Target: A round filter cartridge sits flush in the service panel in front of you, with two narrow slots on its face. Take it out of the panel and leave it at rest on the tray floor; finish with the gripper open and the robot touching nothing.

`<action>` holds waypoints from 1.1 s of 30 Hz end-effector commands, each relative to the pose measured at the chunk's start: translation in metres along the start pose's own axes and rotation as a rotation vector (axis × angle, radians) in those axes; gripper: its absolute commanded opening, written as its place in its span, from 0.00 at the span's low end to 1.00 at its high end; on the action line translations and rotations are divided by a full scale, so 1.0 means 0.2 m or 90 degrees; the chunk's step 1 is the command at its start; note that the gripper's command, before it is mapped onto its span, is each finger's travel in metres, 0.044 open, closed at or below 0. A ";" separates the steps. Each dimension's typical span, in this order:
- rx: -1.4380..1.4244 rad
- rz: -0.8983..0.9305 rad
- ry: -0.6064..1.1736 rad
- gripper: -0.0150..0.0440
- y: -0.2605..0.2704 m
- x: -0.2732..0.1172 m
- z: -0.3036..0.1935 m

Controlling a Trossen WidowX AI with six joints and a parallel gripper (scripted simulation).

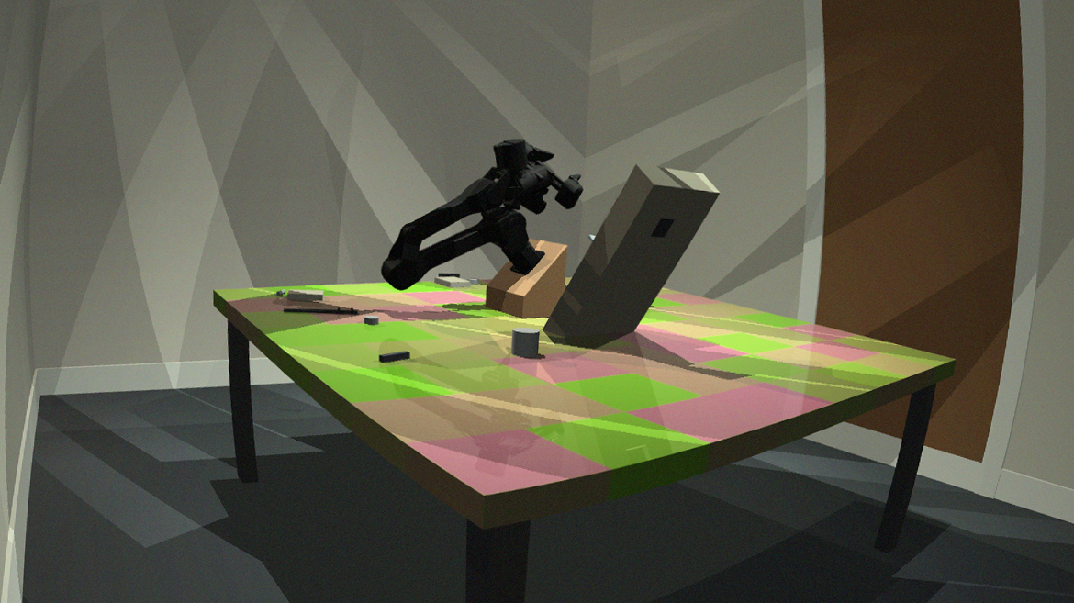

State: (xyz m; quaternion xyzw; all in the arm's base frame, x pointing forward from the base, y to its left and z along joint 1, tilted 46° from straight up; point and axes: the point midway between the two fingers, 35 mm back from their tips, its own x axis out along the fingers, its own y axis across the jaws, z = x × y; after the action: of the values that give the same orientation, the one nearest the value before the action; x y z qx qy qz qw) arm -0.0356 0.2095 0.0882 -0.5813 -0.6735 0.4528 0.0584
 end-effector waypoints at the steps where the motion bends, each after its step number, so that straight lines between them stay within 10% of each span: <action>1: 0.010 0.008 0.003 0.89 0.01 0.00 -0.01; 11: 0.537 0.409 0.325 0.45 0.47 -0.19 -0.48; 33: 0.811 0.637 1.277 0.45 1.00 -0.84 -0.96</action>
State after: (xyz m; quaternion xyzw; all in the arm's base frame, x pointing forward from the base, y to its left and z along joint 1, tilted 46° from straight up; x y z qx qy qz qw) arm 0.2280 0.1831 0.1214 -0.7783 0.1911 0.2598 0.5387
